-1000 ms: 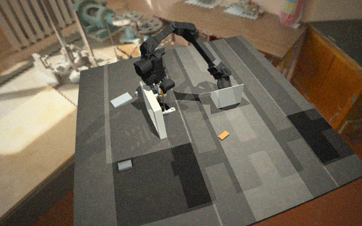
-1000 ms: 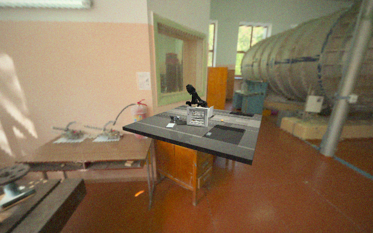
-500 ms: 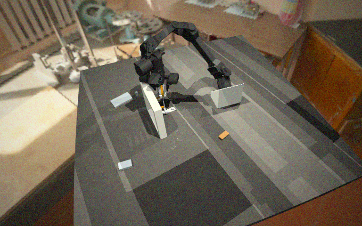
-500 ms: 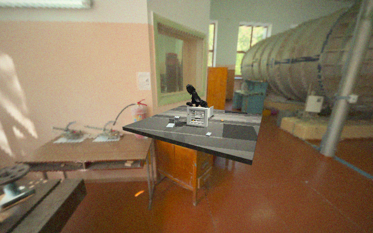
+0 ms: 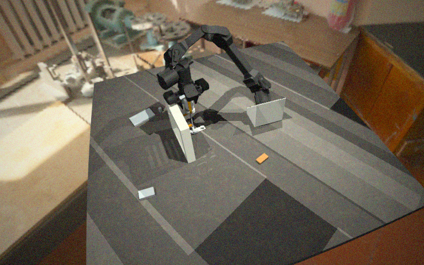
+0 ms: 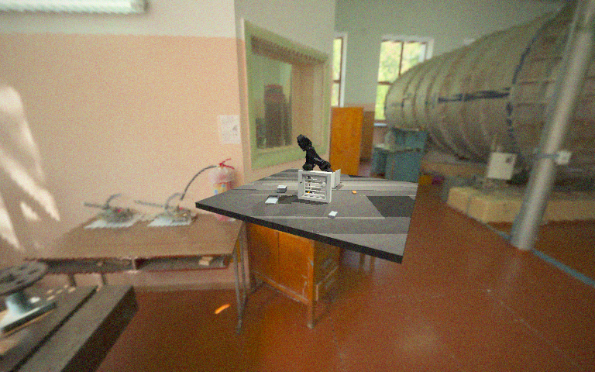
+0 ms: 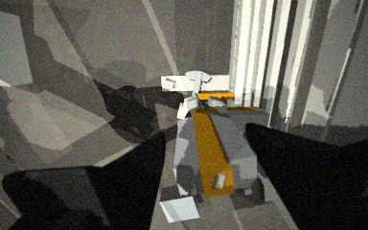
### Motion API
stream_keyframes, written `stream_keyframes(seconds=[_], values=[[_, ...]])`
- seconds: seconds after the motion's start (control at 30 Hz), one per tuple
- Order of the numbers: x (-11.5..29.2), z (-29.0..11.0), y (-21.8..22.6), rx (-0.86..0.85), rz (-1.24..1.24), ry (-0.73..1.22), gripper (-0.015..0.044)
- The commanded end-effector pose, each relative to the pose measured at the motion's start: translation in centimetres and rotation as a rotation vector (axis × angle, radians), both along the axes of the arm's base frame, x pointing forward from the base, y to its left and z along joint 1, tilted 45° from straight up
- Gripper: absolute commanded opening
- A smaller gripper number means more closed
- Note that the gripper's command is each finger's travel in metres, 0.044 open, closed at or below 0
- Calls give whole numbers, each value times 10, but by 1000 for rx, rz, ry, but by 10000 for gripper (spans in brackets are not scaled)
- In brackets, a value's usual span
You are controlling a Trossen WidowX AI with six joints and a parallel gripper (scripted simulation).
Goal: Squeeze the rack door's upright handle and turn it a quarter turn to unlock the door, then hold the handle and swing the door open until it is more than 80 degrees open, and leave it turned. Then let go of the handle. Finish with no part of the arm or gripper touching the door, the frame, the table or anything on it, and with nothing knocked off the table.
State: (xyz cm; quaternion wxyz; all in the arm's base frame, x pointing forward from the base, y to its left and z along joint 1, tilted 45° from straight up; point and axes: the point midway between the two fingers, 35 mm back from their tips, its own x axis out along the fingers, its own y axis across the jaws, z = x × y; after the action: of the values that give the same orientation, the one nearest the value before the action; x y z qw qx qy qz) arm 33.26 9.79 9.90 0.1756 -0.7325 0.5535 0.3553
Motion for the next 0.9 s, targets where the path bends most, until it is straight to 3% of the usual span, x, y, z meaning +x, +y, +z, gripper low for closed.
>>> stream_keyframes(seconds=[0.0,0.13,0.87], values=[[0,0,0,-11,58,55,299],[0,0,0,-11,58,55,299],[0,0,0,-11,58,55,152]])
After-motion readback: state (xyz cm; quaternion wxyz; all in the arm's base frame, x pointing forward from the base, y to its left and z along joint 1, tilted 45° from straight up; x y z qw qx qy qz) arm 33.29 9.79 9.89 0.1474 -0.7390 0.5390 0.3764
